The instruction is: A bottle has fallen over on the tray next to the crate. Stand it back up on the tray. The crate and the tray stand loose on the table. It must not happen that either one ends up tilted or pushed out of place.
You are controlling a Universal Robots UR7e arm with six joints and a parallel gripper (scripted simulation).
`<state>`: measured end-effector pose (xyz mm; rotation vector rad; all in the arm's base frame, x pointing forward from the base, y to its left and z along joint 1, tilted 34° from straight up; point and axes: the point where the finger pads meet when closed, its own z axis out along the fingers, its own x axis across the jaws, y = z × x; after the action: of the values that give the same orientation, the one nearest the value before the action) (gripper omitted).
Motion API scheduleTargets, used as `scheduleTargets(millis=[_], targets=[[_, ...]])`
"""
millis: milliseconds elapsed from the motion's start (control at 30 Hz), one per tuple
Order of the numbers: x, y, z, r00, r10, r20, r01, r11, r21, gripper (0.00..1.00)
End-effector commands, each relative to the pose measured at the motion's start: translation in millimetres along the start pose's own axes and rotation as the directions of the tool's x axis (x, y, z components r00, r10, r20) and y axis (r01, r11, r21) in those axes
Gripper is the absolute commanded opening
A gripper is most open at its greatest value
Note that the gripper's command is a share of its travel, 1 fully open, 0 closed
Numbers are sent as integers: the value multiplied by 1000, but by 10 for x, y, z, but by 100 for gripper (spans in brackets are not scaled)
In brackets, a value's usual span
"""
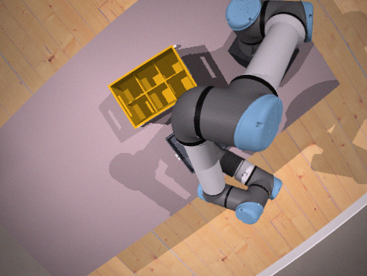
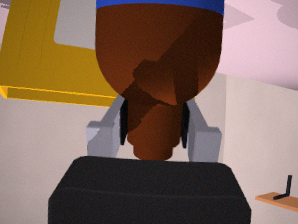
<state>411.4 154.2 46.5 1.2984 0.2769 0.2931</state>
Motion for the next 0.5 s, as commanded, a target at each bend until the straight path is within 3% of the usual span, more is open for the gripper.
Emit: scheduleTargets(millis=[0,467], targets=[[1,6,-2,1000,1,0,-1,1000,0,0],[1,-8,3,1000,1,0,-1,1000,0,0]])
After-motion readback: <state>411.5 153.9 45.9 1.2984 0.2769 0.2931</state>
